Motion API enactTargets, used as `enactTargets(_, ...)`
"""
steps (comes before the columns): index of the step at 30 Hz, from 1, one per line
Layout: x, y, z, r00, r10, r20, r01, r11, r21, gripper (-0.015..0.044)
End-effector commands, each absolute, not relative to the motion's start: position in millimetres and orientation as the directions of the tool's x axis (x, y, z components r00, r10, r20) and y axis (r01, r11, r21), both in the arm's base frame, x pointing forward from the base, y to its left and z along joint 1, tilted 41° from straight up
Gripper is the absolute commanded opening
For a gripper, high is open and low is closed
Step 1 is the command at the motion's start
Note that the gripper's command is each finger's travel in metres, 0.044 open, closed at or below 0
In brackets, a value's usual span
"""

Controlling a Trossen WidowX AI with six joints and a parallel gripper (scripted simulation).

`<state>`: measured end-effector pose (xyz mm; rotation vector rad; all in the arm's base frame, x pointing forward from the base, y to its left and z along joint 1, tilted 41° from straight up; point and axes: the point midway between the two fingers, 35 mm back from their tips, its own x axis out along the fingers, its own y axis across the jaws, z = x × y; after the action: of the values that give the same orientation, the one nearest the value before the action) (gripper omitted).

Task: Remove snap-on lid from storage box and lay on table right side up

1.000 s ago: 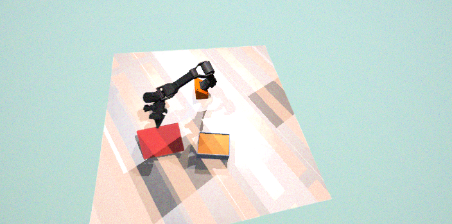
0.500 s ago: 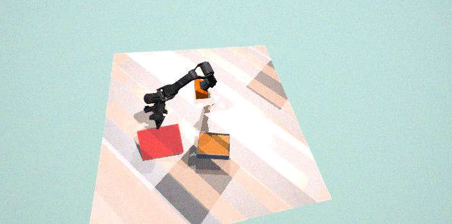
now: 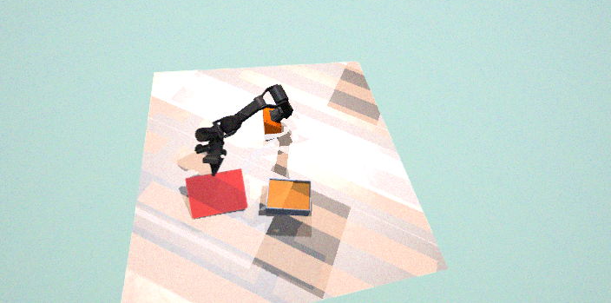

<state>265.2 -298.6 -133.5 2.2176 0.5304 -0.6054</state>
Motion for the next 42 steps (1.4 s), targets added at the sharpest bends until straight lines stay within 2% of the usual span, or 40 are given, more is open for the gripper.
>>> enactTargets(1,264.8,-285.5,-145.6,0.787,0.205,-0.581,0.556,-0.642,0.527,0.0)
enactTargets(42,267.6,-264.5,-171.0,0.788,0.206,-0.58,0.556,-0.643,0.527,0.0)
